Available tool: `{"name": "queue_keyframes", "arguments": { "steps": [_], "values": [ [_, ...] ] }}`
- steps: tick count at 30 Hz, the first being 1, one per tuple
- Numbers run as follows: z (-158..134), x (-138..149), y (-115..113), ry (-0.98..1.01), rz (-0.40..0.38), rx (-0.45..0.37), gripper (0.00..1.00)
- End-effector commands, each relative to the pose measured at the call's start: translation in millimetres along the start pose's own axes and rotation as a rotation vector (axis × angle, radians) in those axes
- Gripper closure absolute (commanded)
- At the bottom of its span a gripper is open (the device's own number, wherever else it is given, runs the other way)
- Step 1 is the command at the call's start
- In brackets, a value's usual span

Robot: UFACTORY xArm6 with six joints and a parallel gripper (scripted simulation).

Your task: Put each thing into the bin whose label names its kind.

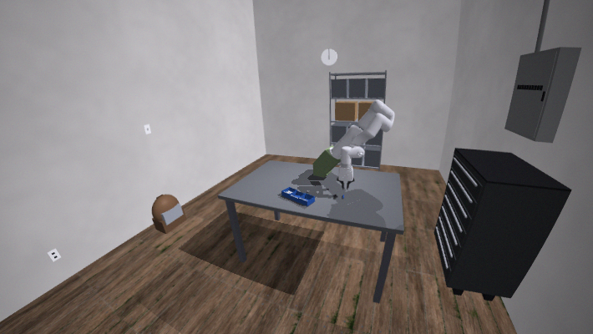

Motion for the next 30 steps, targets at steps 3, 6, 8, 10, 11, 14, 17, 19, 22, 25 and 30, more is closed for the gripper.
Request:
{"name": "queue_keyframes", "arguments": {
  "steps": [3, 6, 8, 10, 11, 14, 17, 19, 22, 25, 30],
  "values": [
    [-0.4, -2.3, -1.5, 0.002, 0.007, 0.002, 0.77],
    [0.1, -5.4, -1.5, 0.002, 0.007, 0.002, 0.77],
    [0.4, -7.0, -1.6, 0.002, 0.007, 0.002, 0.77],
    [0.6, -8.3, -1.6, 0.002, 0.007, 0.002, 0.77],
    [0.7, -8.8, -1.6, 0.002, 0.007, 0.002, 0.77],
    [0.7, -9.1, -1.6, 0.002, 0.007, 0.002, 0.77],
    [0.9, -9.9, -1.6, 0.002, 0.007, 0.002, 0.77],
    [1.0, -10.2, -1.6, 0.002, 0.007, 0.002, 0.77],
    [1.0, -10.7, -1.6, 0.002, 0.007, 0.002, 0.77],
    [1.1, -10.9, -1.6, 0.002, 0.007, 0.002, 0.77],
    [1.1, -11.0, -1.6, 0.002, 0.007, 0.002, 0.77]
  ]
}}
Point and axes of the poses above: the point where the finger pads meet when closed, its own y axis out along the fingers, its own x axis across the jaws, z = x × y, the point moved 7 cm from there along -y, back along the fingers, and after that the axes turned 13 degrees about -y, right-handed, at the moved point
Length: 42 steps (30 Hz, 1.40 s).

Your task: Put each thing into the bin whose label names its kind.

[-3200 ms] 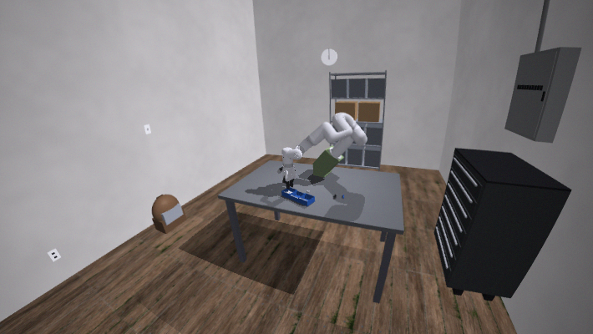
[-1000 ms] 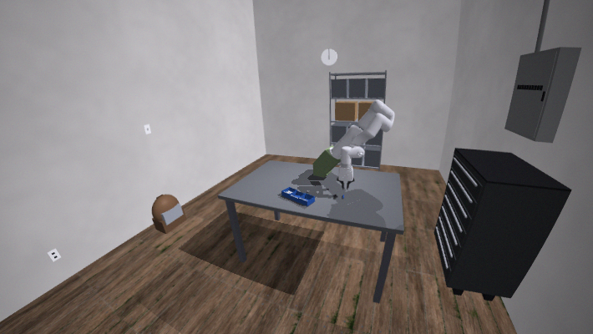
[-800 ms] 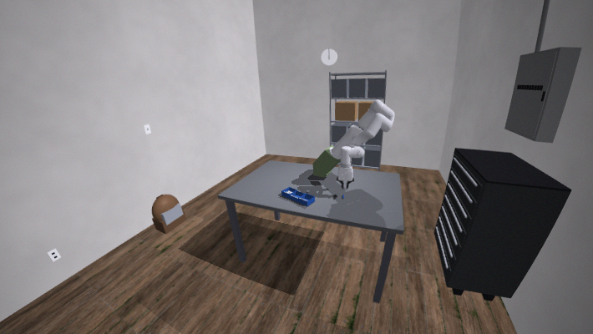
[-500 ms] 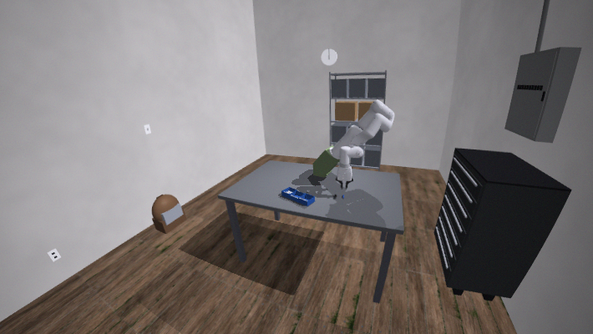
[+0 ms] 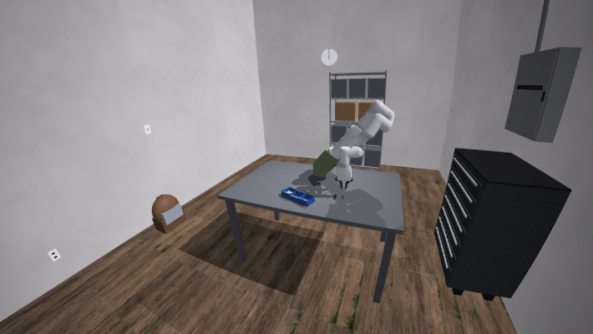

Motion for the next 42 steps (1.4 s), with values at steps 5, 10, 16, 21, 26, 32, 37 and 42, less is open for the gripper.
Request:
{"name": "queue_keyframes", "arguments": {
  "steps": [5, 10, 16, 21, 26, 32, 37, 42],
  "values": [
    [-0.7, -0.2, -0.6, -0.001, 0.001, -0.002, 0.77],
    [-0.7, -0.2, -0.6, -0.001, 0.001, -0.002, 0.77],
    [-0.7, -0.2, -0.6, -0.001, 0.001, -0.002, 0.77],
    [-0.7, -0.1, 7.4, -0.001, 0.001, -0.002, 0.77],
    [-0.5, -0.1, 27.5, 0.0, 0.001, -0.002, 0.77],
    [-1.2, -0.3, 51.5, 0.0, 0.001, -0.002, 0.77],
    [-1.6, -0.5, 57.7, 0.0, 0.001, -0.002, 0.77],
    [-1.8, -0.5, 57.7, 0.0, 0.001, -0.002, 0.77]
  ]
}}
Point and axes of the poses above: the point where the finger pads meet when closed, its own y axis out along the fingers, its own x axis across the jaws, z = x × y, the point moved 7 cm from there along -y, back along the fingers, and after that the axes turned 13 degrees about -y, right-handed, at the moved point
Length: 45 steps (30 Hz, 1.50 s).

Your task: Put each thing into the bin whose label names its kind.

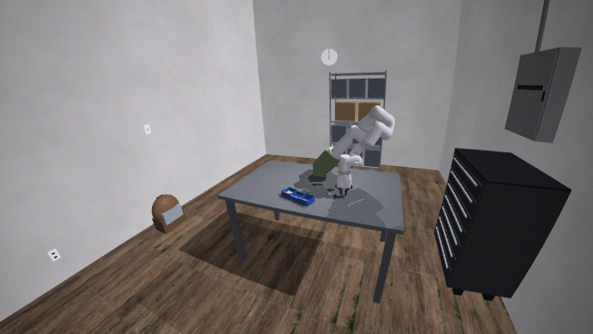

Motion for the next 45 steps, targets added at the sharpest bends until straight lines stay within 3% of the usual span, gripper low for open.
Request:
{"name": "queue_keyframes", "arguments": {
  "steps": [1, 23, 24, 45],
  "values": [
    [-1.2, -0.3, 2.6, -0.001, 0.001, -0.003, 0.77],
    [-0.1, 0.0, 13.3, -0.001, 0.001, -0.003, 0.77],
    [-0.1, 0.0, 13.3, -0.001, 0.001, -0.003, 1.0],
    [-0.2, 0.0, 13.3, -0.001, 0.001, -0.003, 1.0]
  ]
}}
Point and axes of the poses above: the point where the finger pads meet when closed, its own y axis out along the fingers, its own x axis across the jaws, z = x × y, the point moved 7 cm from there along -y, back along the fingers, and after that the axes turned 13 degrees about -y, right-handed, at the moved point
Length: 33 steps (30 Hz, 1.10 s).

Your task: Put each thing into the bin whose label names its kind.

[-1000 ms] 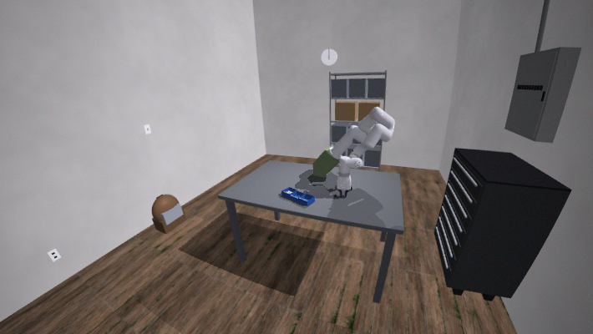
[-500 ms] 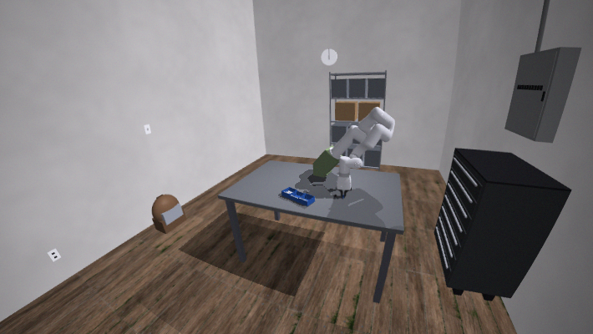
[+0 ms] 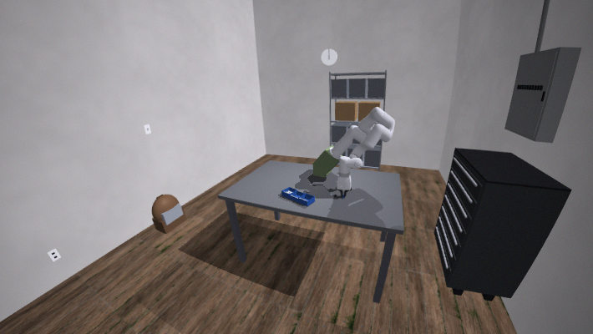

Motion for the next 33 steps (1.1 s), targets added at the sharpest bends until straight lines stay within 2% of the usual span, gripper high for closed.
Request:
{"name": "queue_keyframes", "arguments": {
  "steps": [1, 10, 15, 30, 33],
  "values": [
    [-0.7, -0.1, -0.5, 0.0, 0.001, -0.002, 1.0],
    [-0.7, -0.1, -0.5, 0.0, 0.001, -0.002, 1.0],
    [-0.6, -0.1, -10.4, 0.0, 0.001, -0.002, 1.0],
    [-0.7, -0.1, -60.4, -0.001, 0.001, -0.002, 1.0],
    [-0.7, -0.1, -60.5, -0.001, 0.001, -0.002, 1.0]
  ]
}}
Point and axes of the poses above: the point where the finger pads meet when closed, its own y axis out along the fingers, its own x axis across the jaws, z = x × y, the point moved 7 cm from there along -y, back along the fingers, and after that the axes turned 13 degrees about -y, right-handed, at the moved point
